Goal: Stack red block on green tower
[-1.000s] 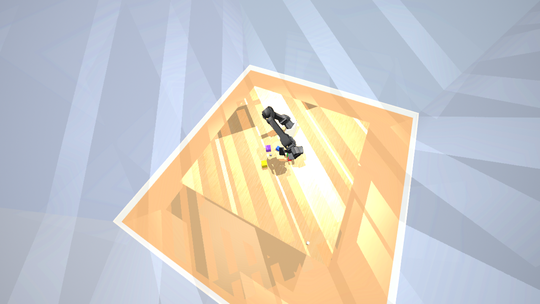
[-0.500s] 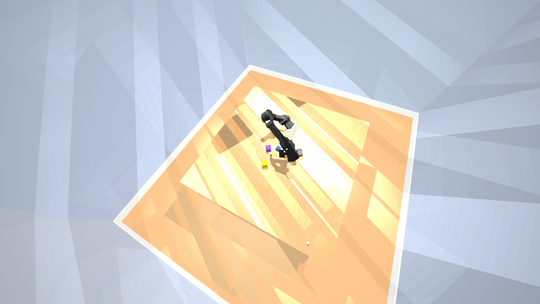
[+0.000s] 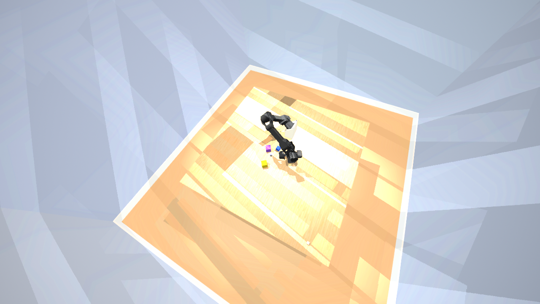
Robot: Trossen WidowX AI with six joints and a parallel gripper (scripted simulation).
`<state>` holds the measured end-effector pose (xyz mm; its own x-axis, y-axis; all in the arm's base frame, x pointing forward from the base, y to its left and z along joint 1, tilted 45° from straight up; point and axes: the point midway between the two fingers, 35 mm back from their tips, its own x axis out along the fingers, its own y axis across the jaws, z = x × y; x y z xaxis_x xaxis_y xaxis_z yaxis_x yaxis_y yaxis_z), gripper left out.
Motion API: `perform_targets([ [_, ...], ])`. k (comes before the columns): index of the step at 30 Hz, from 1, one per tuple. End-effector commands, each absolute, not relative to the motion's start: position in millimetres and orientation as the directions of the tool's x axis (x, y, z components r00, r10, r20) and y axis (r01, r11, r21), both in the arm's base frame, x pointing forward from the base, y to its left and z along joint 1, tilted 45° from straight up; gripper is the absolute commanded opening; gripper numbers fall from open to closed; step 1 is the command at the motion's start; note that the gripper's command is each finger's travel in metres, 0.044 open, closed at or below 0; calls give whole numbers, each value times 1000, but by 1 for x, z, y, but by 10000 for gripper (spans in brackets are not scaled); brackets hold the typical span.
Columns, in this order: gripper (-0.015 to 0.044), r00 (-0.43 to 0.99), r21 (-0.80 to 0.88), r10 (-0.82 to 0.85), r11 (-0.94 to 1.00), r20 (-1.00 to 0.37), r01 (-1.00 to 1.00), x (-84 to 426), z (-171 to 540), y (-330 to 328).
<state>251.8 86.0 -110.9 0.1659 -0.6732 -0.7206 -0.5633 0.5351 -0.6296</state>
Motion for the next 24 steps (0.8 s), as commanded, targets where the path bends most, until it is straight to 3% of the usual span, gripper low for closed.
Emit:
perform_targets([
  [1, 440, 166, -631, -678, 529, -716, -567, 252, -116, 80],
  [23, 440, 166, -632, -678, 528, -716, -567, 253, -123, 72],
  [24, 414, 166, -632, -678, 528, -716, -567, 253, -123, 72],
])
